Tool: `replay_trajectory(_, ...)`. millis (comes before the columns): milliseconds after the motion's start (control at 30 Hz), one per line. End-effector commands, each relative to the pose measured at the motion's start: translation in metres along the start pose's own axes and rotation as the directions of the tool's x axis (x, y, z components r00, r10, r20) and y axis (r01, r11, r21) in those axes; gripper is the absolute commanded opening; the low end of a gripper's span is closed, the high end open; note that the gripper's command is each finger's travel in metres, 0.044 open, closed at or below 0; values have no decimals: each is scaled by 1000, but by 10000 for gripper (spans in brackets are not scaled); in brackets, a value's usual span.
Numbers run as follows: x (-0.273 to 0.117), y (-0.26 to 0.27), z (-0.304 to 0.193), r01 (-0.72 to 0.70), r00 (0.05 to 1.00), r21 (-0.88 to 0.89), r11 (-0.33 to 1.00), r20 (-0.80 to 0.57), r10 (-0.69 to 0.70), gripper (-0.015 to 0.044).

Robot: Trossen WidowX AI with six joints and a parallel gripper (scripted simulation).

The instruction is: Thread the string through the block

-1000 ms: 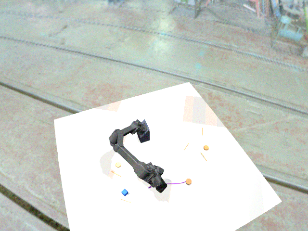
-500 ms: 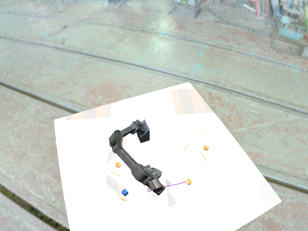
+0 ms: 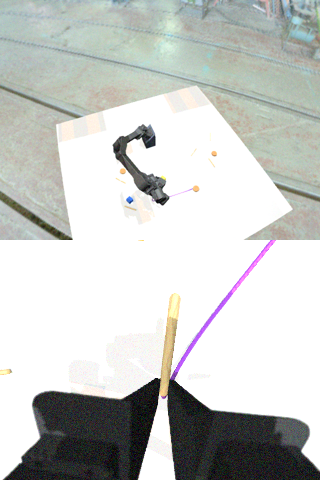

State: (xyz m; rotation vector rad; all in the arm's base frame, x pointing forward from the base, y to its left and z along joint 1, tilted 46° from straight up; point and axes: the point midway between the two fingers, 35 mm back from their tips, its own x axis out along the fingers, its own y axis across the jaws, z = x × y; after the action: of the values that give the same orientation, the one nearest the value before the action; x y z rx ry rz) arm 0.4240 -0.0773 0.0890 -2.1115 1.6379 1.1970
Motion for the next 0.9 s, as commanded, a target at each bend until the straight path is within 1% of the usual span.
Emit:
replay_trajectory(0, 1, 1, -6, -3, 1000, -6, 1000, 1, 3, 0)
replay_trajectory(367, 1, 2, -20, -4, 1000, -10, 1000, -3, 4, 0)
replay_trajectory(867, 10, 10, -16, -4, 1000, -10, 1000, -3, 4, 0)
